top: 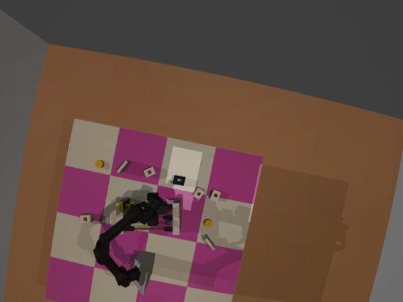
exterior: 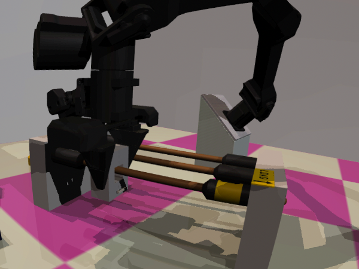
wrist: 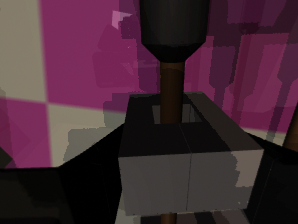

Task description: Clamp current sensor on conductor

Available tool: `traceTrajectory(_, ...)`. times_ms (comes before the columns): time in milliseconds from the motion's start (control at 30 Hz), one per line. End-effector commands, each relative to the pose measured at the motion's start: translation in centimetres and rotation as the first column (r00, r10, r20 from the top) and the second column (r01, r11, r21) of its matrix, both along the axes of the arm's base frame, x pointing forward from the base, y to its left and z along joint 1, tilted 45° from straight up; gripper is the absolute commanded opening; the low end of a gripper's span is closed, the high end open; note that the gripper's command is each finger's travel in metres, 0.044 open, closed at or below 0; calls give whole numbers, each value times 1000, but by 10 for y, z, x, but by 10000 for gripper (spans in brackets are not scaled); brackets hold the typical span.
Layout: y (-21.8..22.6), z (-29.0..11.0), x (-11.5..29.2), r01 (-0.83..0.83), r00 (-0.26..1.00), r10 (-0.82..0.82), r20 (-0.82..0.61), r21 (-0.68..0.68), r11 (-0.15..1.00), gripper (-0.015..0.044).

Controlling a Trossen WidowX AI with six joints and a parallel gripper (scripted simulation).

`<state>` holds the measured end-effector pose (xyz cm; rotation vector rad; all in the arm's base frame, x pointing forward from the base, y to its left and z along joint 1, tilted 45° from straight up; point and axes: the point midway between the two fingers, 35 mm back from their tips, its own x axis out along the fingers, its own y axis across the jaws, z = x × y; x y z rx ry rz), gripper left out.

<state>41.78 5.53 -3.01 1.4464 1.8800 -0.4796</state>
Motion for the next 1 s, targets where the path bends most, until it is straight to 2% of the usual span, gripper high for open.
traceTrajectory(0,1,0,2,0,1000,0,5,1,1000,0)
traceTrajectory(667,5,-3,3,0,1000,0,4,1,1000,0)
traceTrajectory(967,0,0,3,2,1000,-2,2,-1,1000,236)
